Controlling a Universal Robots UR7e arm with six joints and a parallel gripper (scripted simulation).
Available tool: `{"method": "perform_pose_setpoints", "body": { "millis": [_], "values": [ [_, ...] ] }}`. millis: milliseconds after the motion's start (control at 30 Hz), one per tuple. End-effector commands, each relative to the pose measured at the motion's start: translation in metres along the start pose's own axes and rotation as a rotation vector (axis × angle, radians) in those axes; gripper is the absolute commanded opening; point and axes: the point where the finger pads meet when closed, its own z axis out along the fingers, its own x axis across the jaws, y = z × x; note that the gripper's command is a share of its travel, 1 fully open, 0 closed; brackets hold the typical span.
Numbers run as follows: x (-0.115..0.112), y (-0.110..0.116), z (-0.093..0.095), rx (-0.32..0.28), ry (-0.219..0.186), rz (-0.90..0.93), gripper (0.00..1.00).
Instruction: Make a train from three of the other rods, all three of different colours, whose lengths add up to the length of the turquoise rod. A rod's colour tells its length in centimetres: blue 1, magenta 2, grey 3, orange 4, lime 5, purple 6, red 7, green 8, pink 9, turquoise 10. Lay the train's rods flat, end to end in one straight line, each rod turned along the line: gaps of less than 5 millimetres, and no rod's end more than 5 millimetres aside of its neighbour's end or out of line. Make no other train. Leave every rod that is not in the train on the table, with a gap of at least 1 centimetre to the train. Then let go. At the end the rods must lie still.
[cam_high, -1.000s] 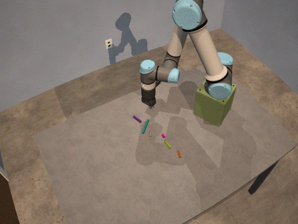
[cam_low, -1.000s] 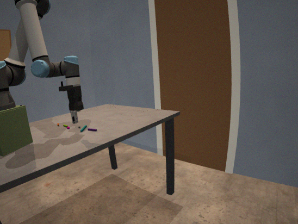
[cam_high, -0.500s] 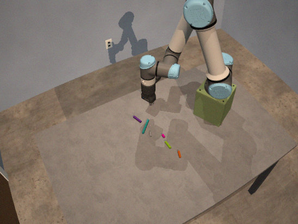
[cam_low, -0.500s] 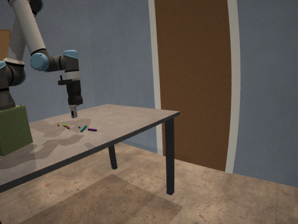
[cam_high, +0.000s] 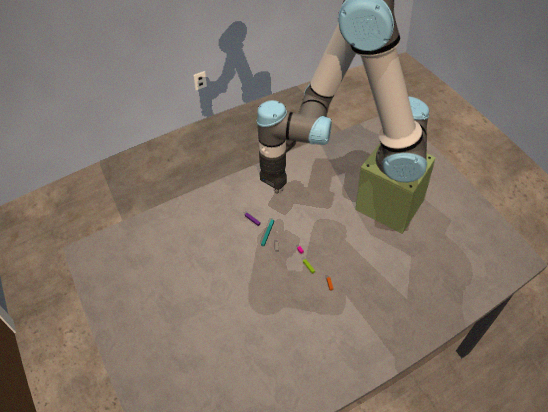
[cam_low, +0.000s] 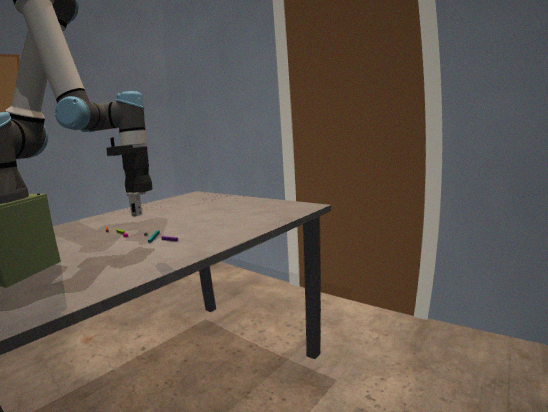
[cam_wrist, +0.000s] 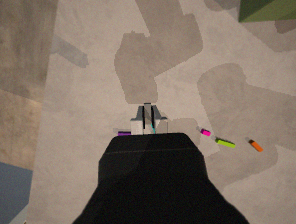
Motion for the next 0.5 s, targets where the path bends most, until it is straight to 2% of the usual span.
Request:
{"method": "perform_pose_setpoints", "body": {
  "millis": [0,267,333,467],
  "values": [
    [0.004,0.004,0.000,-0.001,-0.001,-0.046,0.24],
    [0.030,0.024,0.000,0.000,-0.001,-0.319,0.24],
    [0.030,0.024,0.000,0.000,-0.001,-0.319,0.24],
    [0.046,0.036,0.000,0.000,-0.001,-0.487,0.24]
  ]
}}
